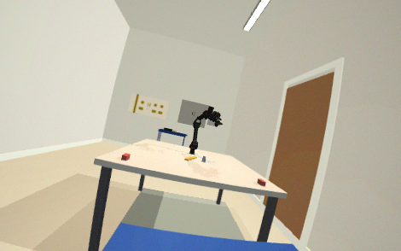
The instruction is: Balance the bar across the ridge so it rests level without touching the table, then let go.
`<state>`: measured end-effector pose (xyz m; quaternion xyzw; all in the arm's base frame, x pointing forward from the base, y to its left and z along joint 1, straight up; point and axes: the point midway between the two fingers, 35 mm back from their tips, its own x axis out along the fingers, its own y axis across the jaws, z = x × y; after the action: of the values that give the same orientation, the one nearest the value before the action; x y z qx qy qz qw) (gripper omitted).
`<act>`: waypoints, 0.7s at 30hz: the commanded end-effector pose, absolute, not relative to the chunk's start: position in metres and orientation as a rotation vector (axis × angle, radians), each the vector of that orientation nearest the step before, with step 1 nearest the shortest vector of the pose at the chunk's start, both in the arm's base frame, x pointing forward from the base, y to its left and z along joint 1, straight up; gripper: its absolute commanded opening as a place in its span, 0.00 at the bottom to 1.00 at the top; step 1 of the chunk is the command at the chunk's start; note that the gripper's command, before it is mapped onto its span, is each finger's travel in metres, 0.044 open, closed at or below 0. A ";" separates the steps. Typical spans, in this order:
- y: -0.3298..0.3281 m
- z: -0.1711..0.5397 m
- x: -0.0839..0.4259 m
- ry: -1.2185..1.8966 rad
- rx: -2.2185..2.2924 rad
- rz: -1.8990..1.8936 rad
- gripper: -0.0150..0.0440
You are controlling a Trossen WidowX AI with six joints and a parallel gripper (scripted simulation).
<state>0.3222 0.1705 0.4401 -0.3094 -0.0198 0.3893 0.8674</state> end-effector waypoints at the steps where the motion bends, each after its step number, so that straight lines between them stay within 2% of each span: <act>1: 0.154 0.395 0.349 0.184 -0.531 0.759 0.79; 11: 0.098 0.297 0.385 0.674 -0.224 0.516 0.79; 21: 0.037 0.207 0.381 1.090 0.071 0.172 0.79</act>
<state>0.3865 0.0543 0.2378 -0.0045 0.4605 0.1348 0.8773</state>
